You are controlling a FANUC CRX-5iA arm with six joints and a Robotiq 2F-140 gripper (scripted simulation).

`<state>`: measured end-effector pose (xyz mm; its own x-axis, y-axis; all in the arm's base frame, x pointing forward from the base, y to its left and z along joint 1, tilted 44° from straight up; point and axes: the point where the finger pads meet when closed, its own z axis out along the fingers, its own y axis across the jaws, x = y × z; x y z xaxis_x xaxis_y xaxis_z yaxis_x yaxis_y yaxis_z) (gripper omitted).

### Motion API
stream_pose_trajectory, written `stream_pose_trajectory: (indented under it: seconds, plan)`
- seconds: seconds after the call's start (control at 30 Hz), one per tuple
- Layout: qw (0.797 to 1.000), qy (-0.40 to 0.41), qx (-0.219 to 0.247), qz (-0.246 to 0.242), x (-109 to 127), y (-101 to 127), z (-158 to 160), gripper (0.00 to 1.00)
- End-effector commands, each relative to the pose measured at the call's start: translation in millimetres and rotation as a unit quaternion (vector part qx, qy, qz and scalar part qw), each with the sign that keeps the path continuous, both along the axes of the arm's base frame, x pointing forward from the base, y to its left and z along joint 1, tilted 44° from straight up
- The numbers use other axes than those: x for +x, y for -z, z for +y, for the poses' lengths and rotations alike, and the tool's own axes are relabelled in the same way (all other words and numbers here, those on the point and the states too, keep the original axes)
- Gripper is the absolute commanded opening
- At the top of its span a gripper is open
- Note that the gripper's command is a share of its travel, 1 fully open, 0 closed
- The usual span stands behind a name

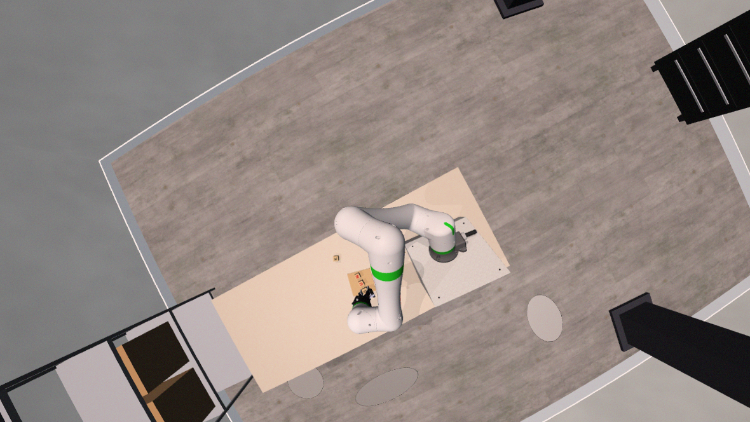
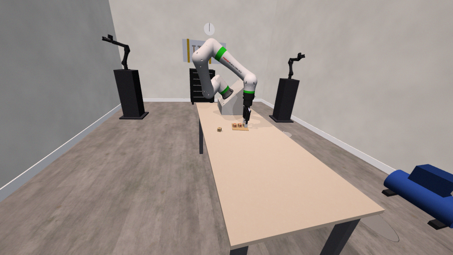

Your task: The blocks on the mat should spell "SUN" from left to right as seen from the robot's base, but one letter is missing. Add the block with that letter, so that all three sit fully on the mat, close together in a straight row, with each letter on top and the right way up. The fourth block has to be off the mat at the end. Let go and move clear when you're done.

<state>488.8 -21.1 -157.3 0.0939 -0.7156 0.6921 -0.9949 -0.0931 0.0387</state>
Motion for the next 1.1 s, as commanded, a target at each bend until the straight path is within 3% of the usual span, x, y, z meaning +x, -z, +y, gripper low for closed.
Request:
stream_pose_trajectory:
  seconds: [0.0, 0.73, 1.07]
  plan:
    - [1.0, 0.0, 0.0, 0.0, 0.1, 0.0, 0.3, 0.26]
    - [1.0, 0.0, 0.0, 0.0, -0.4, -9.8, 9.7, 0.28]
    - [1.0, 0.0, 0.0, 0.0, -2.3, -47.5, 45.8, 0.28]
